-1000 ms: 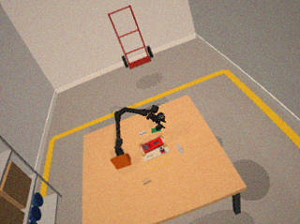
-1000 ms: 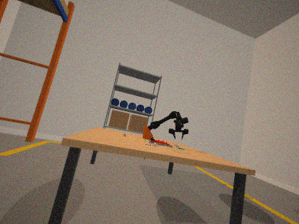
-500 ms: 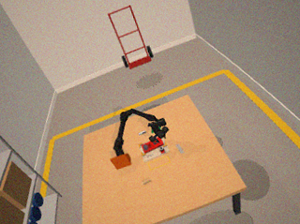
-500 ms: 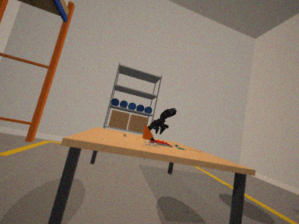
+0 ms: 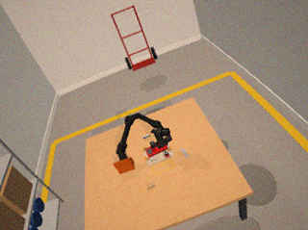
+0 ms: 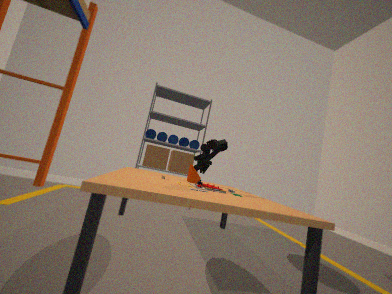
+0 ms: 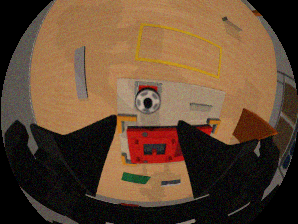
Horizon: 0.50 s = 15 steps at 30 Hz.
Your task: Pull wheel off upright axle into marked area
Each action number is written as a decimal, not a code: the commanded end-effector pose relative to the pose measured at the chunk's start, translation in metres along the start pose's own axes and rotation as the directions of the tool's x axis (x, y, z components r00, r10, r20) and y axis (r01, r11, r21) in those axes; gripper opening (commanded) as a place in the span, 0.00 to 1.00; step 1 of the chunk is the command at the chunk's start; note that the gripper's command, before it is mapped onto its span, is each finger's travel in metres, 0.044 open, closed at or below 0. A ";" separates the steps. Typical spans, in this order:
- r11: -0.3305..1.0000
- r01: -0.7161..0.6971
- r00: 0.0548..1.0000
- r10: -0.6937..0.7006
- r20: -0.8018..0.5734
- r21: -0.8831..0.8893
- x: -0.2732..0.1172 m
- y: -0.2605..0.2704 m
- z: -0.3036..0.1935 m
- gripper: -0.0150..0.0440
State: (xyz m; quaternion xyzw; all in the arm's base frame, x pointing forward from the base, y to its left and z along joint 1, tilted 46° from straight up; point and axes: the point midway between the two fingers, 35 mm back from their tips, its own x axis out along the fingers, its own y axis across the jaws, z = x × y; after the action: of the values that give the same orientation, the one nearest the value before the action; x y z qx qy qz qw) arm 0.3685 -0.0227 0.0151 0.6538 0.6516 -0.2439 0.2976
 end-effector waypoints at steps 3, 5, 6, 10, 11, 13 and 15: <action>1.000 0.007 1.000 -0.007 -0.007 0.008 0.029 0.002 0.001 0.76; 1.000 0.007 1.000 -0.007 -0.008 0.008 0.045 0.002 0.001 0.76; 1.000 0.007 1.000 -0.007 -0.009 0.008 0.054 0.001 0.000 0.76; 1.000 0.007 1.000 -0.007 -0.012 0.008 0.074 -0.001 -0.001 0.76; 1.000 0.007 1.000 -0.007 -0.012 0.008 0.075 -0.001 -0.002 0.76; 1.000 0.007 1.000 -0.007 -0.012 0.008 0.075 -0.001 -0.002 0.76; 1.000 0.013 1.000 -0.013 -0.008 0.002 0.072 -0.001 -0.002 0.72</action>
State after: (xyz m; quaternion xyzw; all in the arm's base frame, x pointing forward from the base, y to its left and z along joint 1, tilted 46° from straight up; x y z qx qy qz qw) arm 0.3695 0.0294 -0.0346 0.6512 0.6563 -0.2442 0.2926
